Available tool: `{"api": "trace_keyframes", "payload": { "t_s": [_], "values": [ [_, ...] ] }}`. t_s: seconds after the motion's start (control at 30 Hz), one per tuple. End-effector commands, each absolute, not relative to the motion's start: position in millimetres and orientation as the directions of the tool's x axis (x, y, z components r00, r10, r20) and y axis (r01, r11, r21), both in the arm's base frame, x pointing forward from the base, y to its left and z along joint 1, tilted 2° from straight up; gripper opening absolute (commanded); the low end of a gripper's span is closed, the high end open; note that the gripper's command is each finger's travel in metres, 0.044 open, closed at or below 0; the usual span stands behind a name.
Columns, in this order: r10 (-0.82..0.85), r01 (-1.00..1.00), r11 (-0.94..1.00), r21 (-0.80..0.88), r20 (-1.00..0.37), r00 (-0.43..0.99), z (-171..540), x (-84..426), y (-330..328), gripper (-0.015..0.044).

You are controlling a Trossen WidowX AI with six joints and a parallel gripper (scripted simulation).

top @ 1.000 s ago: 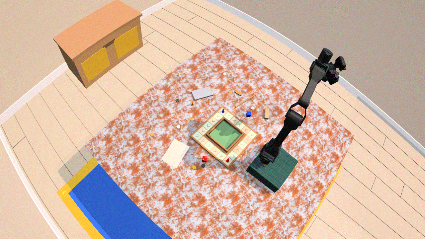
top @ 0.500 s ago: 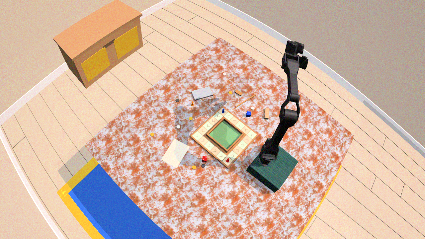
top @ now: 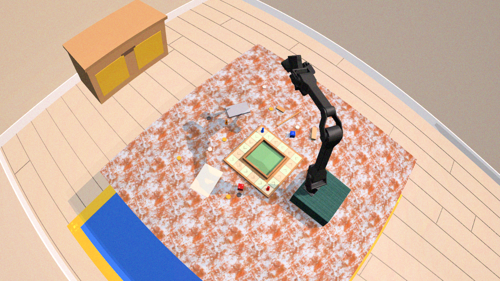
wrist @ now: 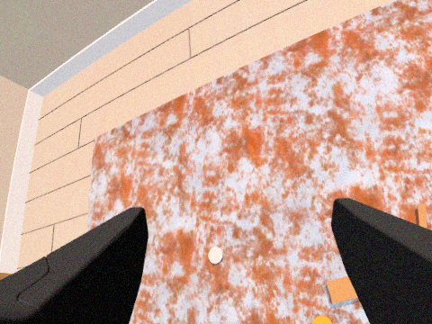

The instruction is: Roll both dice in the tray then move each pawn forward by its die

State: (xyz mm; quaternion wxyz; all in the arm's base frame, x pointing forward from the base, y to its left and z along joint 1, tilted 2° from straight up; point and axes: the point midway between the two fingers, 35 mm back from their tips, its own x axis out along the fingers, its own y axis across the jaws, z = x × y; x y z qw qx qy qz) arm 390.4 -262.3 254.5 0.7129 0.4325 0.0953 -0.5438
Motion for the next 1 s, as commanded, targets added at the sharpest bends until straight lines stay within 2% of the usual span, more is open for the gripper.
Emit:
{"api": "trace_keyframes", "payload": {
  "t_s": [0.0,0.27,0.53,0.73,0.97],
  "values": [
    [-0.584,0.894,0.227,0.385,-0.681,0.442,221.2,415.4,-205.5,0.0275],
    [-0.341,0.746,0.646,0.161,-0.814,0.471,160.9,436.3,-74.1,0.0275],
    [-0.126,0.333,0.943,0.005,-0.92,0.371,104.9,406.6,56.3,0.0275],
    [-0.021,-0.086,0.995,-0.042,-0.974,0.226,67.0,351.8,141.6,0.0275],
    [0.006,-0.553,0.833,-0.005,-1.0,0.018,30.4,261.4,212.4,0.0275]
  ]
}}
